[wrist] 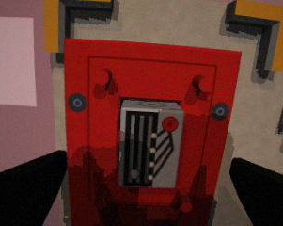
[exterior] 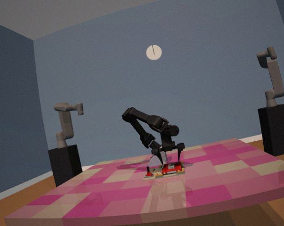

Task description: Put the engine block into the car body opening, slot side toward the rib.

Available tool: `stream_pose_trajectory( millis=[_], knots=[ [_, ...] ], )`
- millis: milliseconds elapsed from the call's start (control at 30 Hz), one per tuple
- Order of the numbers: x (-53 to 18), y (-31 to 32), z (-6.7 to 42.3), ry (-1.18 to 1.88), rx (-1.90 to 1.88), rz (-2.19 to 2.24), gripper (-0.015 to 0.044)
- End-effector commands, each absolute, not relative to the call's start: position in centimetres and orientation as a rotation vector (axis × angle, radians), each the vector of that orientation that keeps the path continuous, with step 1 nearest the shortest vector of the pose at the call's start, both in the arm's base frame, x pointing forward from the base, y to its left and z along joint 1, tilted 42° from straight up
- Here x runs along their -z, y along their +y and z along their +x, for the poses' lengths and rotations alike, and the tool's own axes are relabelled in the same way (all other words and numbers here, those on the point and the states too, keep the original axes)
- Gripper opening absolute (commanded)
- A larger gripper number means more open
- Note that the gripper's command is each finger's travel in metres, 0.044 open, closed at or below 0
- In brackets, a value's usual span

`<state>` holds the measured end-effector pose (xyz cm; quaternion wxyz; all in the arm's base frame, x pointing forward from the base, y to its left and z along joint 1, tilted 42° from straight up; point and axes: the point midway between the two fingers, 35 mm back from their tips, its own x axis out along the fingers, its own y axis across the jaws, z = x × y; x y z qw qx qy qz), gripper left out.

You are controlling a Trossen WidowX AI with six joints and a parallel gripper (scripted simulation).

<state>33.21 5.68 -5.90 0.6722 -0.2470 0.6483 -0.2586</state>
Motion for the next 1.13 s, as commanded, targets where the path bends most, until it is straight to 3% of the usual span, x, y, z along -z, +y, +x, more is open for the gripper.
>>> stream_pose_trajectory(
  millis=[0,567,1100],
  knots=[
    [5.64,5.87,33.39,1.458,0.585,-0.55,0.044],
    [5.64,5.87,33.39,1.458,0.585,-0.55,0.0],
    [5.64,5.87,33.39,1.458,0.585,-0.55,0.0]
  ],
)
